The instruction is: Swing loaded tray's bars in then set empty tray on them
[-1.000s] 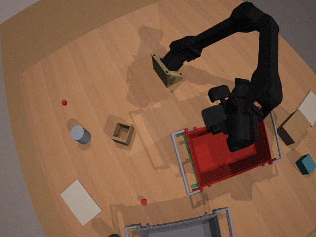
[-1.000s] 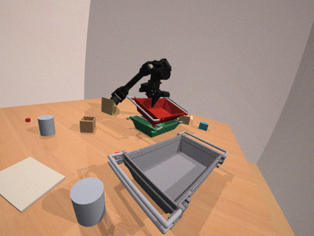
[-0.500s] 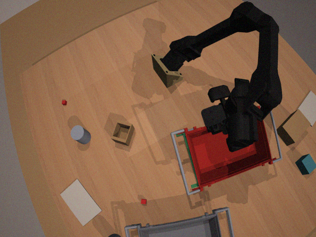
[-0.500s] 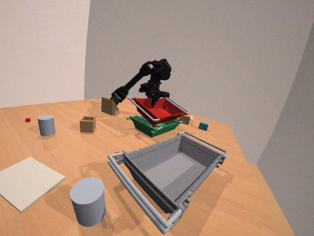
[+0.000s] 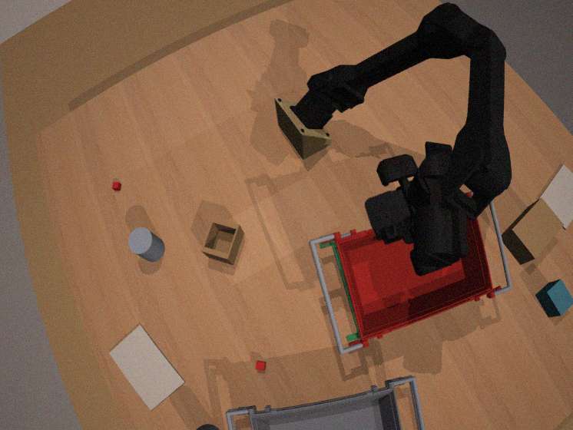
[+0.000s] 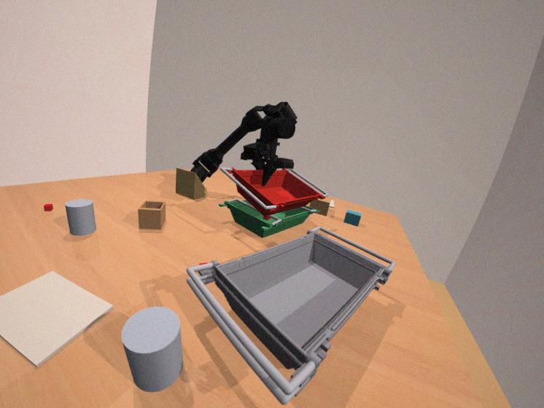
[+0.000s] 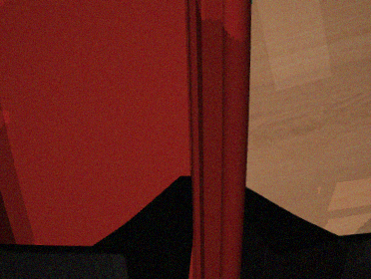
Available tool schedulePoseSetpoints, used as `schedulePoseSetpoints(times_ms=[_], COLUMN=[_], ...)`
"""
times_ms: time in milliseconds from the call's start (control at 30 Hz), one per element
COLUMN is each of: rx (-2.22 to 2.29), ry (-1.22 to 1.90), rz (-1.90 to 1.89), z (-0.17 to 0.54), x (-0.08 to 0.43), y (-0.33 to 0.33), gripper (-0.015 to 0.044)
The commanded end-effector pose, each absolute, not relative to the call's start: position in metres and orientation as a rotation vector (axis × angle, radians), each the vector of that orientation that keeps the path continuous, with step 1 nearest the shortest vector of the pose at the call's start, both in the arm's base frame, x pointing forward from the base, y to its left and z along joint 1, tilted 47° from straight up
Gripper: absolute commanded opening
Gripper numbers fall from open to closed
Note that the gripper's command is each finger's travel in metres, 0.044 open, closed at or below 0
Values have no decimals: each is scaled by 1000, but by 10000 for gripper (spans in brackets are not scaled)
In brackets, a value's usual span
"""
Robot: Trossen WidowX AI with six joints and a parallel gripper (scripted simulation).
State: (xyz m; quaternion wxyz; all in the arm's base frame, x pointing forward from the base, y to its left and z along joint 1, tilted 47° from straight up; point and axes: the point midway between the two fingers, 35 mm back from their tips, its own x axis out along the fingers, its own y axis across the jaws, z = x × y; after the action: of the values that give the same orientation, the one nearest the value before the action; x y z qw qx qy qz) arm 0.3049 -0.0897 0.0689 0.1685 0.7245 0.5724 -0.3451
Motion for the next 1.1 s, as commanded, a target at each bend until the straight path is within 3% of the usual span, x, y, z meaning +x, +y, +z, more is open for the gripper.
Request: schedulePoseSetpoints(times_ms=[0,1067], rx=[2050,2051], ry=[1656,1653], rz=[-993,-991], z=[68,65], x=[302,301], y=[-83,-78], gripper=[0,0])
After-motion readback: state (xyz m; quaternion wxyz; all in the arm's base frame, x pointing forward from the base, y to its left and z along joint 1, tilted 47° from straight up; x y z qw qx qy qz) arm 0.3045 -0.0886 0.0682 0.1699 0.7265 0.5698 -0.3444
